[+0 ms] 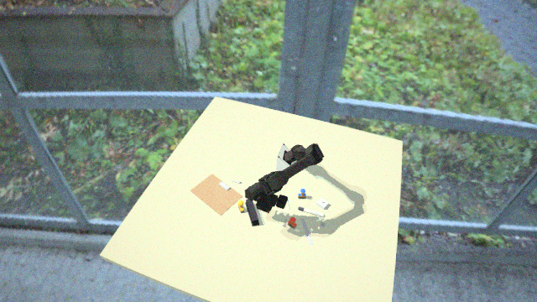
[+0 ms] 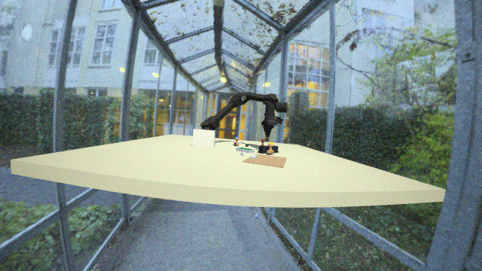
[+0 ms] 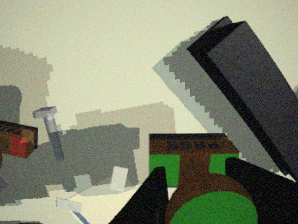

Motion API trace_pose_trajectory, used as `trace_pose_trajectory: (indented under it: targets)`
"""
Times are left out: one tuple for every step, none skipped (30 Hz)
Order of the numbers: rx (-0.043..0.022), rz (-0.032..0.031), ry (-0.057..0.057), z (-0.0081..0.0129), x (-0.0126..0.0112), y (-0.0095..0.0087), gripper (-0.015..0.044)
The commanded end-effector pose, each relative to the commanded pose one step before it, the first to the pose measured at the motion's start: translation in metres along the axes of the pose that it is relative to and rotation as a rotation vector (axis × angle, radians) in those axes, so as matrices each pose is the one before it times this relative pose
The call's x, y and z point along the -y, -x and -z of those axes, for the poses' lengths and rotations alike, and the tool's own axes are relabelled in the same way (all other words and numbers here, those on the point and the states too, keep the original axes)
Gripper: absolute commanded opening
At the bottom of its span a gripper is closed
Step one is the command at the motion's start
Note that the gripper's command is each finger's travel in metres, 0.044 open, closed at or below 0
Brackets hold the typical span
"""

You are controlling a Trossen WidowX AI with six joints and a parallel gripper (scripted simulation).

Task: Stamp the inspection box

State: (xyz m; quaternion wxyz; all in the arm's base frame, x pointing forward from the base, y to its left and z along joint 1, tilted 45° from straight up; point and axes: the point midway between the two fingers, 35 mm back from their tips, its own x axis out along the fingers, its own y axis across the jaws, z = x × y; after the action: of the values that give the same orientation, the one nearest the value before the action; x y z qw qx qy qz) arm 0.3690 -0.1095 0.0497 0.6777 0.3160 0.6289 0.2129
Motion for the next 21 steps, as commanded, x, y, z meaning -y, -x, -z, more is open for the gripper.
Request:
trace_pose_trajectory:
  targets:
    - [0.00223, 0.00493, 0.0088, -0.00086, 0.00004, 0.00371, 0.0000]
    - [-0.00001, 0.00001, 0.0000, 0.00005, -0.00002, 0.00046, 0.0000]
    - [-0.00001, 0.00001, 0.0000, 0.00005, -0.00002, 0.00046, 0.0000]
    - [-0.00001, 0.00001, 0.0000, 0.00005, -0.00002, 0.00046, 0.0000]
    - [-0.00001, 0.00001, 0.0000, 0.00005, -0.00002, 0.00046, 0.0000]
    - [-0.00002, 0.00000, 0.0000, 0.00005, -0.00002, 0.00046, 0.0000]
    - [-0.00002, 0.00000, 0.0000, 0.00005, -0.00002, 0.00046, 0.0000]
    - [-0.00002, 0.00000, 0.0000, 0.00005, -0.00002, 0.00046, 0.0000]
    - [-0.00002, 0.00000, 0.0000, 0.00005, -0.00002, 0.00046, 0.0000]
    - [0.00005, 0.00032, -0.0001, 0.00066, 0.00072, 0.00014, 0.0000]
    - [0.00014, 0.00094, -0.0003, 0.00199, 0.00216, 0.00041, 0.0000]
    - [0.00020, 0.00151, -0.0004, 0.00337, 0.00355, 0.00065, 0.0000]
    - [0.00019, 0.00171, -0.0005, 0.00412, 0.00419, 0.00073, 0.0000]
    - [0.00014, 0.00159, -0.0005, 0.00419, 0.00410, 0.00067, 0.0000]
    - [0.00008, 0.00148, -0.0005, 0.00426, 0.00401, 0.00061, 0.0000]
    - [0.00004, 0.00136, -0.0005, 0.00433, 0.00391, 0.00056, 0.0000]
    - [-0.00001, 0.00124, -0.0004, 0.00439, 0.00382, 0.00050, 0.0000]
    - [-0.00005, 0.00112, -0.0004, 0.00446, 0.00372, 0.00044, 0.0000]
    - [-0.00009, 0.00100, -0.0004, 0.00452, 0.00362, 0.00038, 0.0000]
    - [-0.00013, 0.00088, -0.0004, 0.00458, 0.00352, 0.00032, 0.0000]
    - [-0.00017, 0.00076, -0.0003, 0.00463, 0.00342, 0.00026, 0.0000]
